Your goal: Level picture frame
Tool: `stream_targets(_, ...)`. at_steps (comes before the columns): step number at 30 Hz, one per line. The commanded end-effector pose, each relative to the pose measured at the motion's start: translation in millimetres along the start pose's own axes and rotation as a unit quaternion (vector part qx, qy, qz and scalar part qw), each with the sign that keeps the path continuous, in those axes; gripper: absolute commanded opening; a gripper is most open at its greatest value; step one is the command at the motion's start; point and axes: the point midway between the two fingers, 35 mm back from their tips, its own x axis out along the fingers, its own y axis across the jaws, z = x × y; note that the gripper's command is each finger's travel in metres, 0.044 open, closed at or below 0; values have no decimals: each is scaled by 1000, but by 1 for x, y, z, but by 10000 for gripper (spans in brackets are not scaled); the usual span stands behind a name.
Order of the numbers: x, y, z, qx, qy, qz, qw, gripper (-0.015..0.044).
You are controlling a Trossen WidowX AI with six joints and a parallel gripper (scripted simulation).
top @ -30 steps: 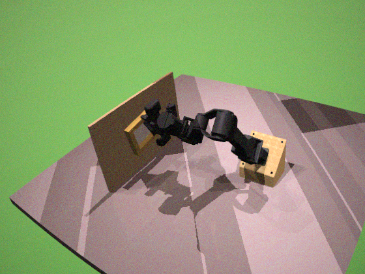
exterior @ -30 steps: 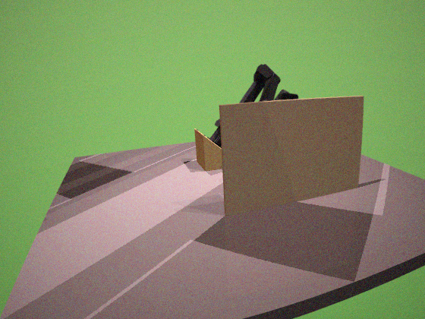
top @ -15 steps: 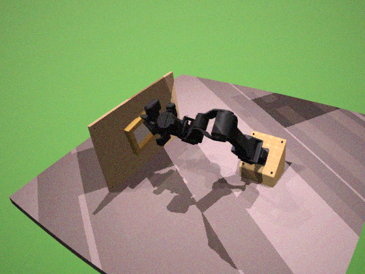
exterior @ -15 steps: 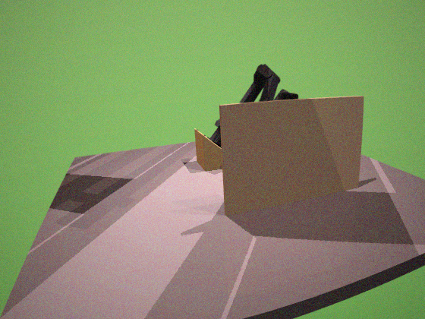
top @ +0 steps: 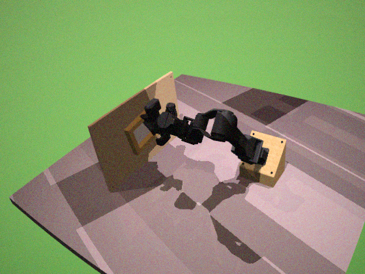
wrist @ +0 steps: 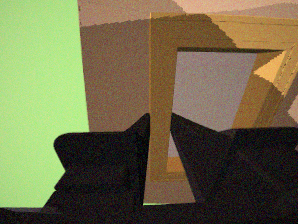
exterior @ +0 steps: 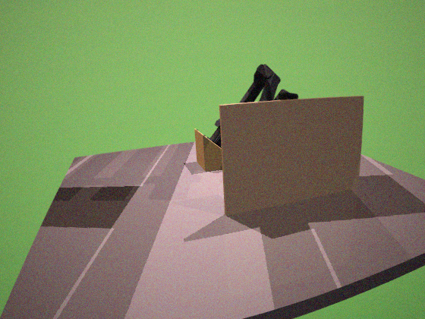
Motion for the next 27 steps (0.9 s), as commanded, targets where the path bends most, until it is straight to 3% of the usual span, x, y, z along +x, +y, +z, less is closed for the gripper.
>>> stream_targets(1, 0, 2, 1, 2, -1, 5, 1000, 0)
stream_targets(27, 0, 2, 7, 2, -1, 5, 1000, 0)
